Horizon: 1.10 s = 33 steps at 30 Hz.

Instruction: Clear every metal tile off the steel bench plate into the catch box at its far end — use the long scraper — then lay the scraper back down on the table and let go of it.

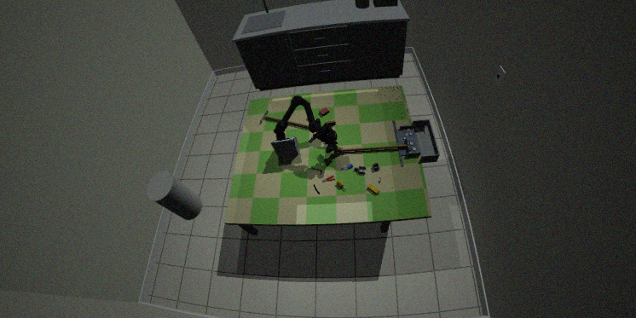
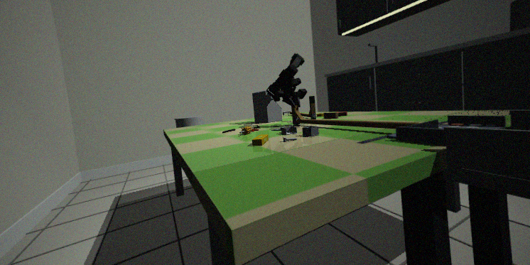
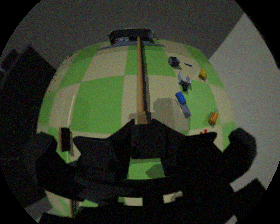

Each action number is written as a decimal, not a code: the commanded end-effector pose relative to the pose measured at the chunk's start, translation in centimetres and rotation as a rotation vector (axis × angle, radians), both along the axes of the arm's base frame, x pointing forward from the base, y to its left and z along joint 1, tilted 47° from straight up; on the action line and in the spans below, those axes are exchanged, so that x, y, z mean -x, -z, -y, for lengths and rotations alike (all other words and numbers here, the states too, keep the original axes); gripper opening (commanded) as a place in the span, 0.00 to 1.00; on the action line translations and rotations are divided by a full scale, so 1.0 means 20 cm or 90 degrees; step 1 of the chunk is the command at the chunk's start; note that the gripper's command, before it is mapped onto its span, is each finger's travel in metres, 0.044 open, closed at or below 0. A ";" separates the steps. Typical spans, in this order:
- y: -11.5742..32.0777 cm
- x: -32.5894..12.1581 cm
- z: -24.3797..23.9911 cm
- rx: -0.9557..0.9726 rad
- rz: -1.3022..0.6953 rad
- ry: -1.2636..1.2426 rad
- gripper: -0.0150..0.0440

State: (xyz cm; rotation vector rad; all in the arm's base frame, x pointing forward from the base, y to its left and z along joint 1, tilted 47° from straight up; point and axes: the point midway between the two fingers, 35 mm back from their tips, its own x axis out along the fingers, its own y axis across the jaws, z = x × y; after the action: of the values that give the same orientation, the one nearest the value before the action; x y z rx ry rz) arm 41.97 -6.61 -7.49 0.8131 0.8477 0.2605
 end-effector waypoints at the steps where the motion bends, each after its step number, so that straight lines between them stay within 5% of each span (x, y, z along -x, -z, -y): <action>1: 0.01 -0.04 0.02 0.002 0.000 0.005 0.25; 33: 0.01 -0.30 0.05 0.002 0.002 0.005 0.25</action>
State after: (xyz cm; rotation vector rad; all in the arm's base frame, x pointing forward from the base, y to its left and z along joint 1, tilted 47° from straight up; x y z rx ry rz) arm 47.28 -7.20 -7.66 0.8130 0.8475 0.2615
